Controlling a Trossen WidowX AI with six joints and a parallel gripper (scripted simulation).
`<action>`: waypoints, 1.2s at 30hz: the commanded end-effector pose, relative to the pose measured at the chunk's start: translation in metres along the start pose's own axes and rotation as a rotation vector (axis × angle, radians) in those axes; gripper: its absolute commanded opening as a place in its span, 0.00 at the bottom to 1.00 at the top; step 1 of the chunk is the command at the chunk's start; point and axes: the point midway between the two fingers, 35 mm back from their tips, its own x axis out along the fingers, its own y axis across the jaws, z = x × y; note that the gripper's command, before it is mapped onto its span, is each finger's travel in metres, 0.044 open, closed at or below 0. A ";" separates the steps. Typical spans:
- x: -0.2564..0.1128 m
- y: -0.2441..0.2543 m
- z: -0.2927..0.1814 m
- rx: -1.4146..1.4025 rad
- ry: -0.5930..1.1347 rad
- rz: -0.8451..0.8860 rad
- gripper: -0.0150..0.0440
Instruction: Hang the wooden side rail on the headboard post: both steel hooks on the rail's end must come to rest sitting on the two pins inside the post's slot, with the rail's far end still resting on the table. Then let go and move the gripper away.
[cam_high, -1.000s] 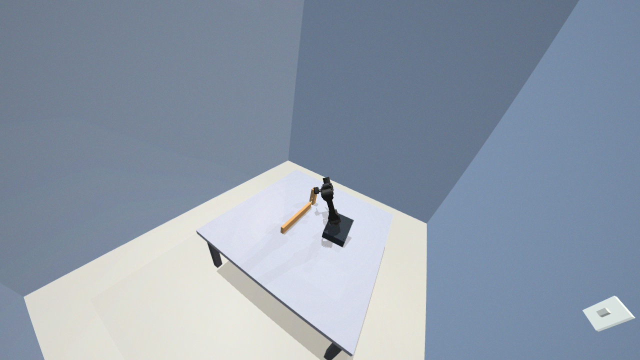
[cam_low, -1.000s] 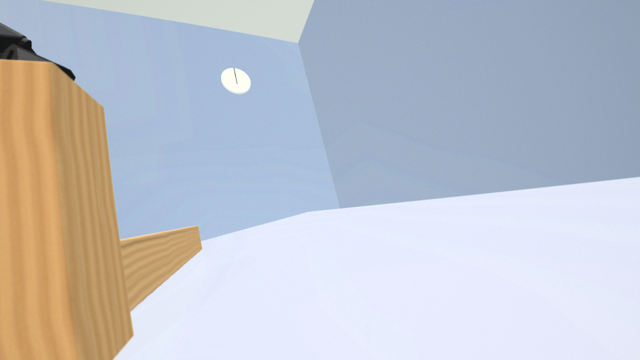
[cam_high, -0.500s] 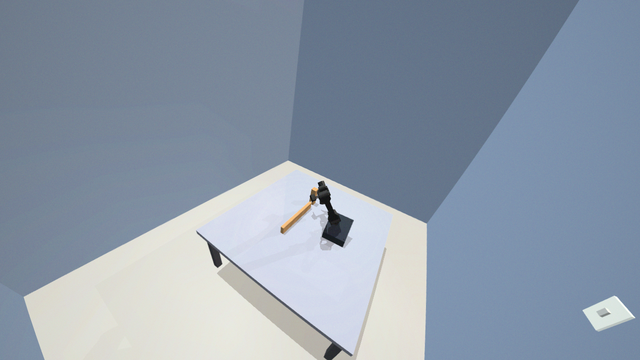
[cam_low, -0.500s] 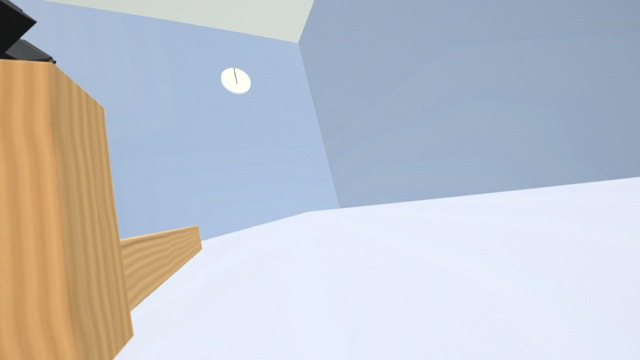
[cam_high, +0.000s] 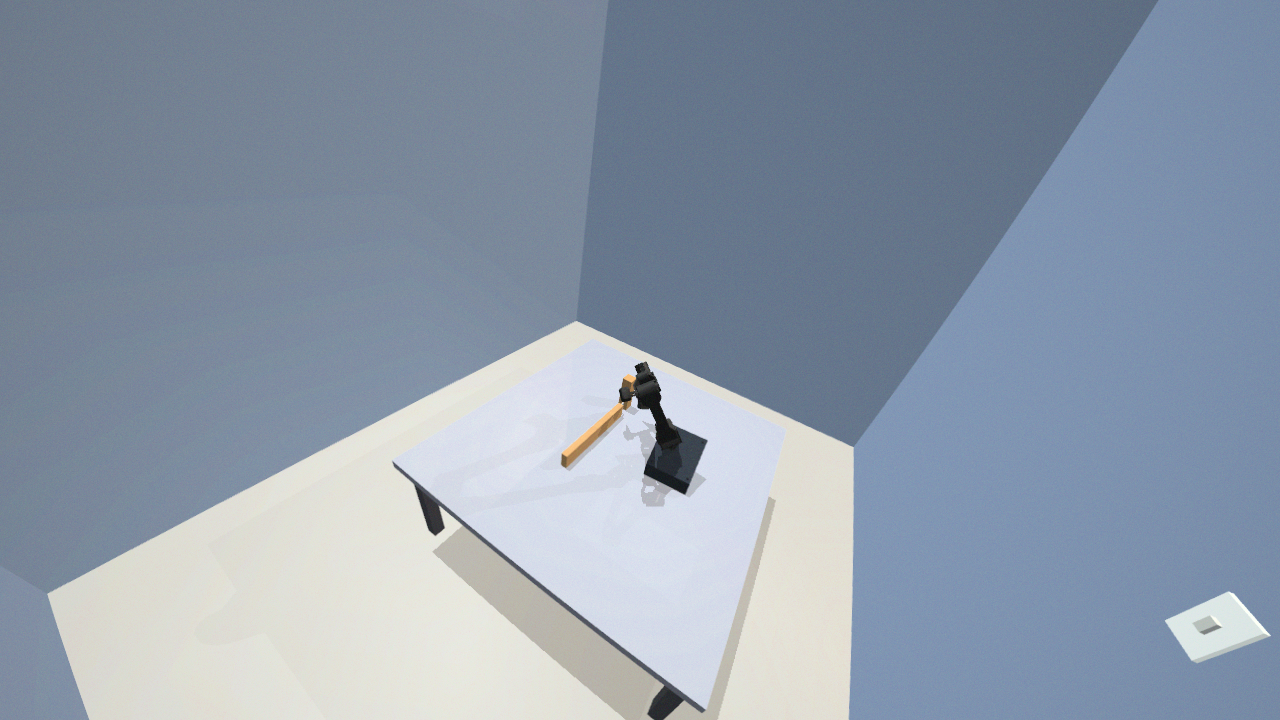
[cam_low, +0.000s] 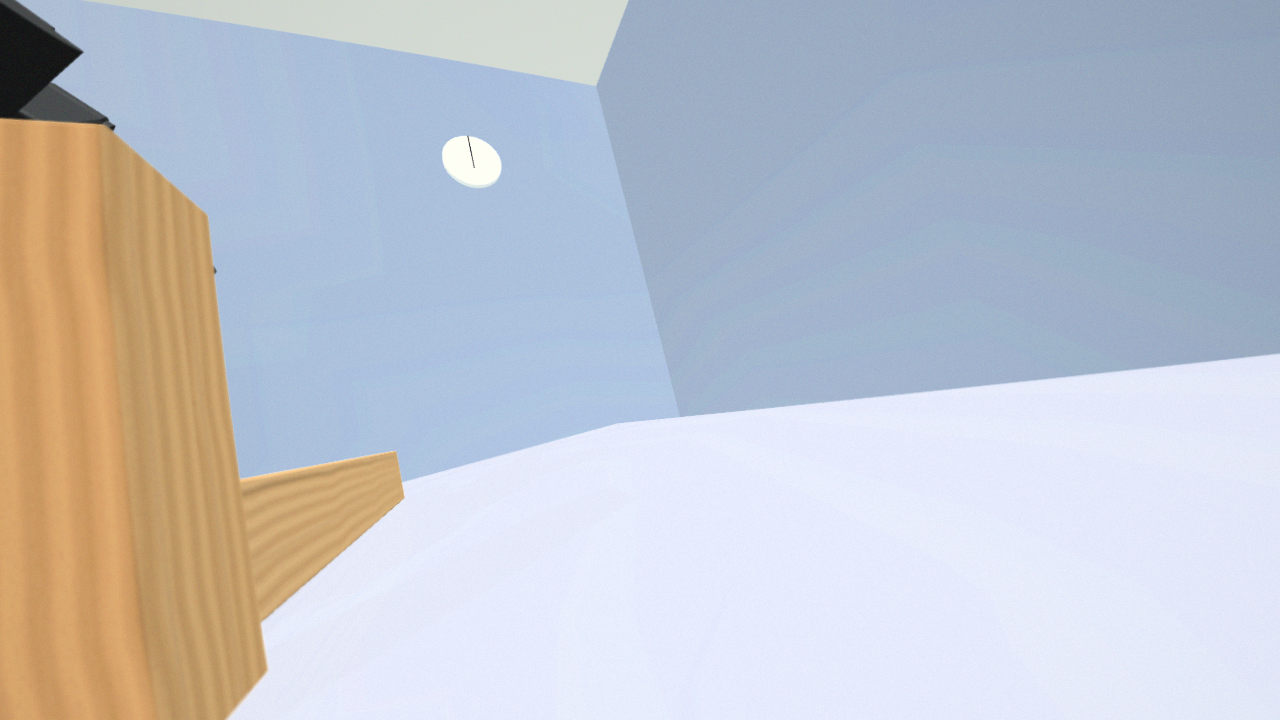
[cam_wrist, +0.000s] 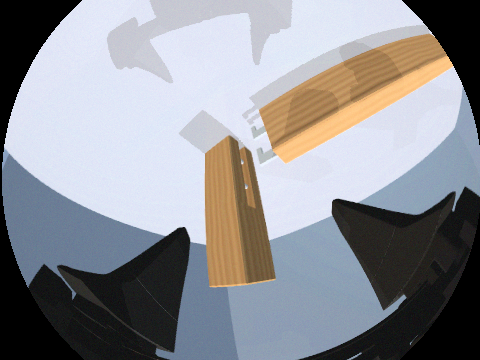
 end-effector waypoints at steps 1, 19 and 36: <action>0.002 -0.002 0.003 0.229 0.006 0.033 1.00; 0.008 -0.014 0.011 1.591 0.200 0.098 1.00; 0.009 -0.023 0.014 2.404 0.390 -0.038 1.00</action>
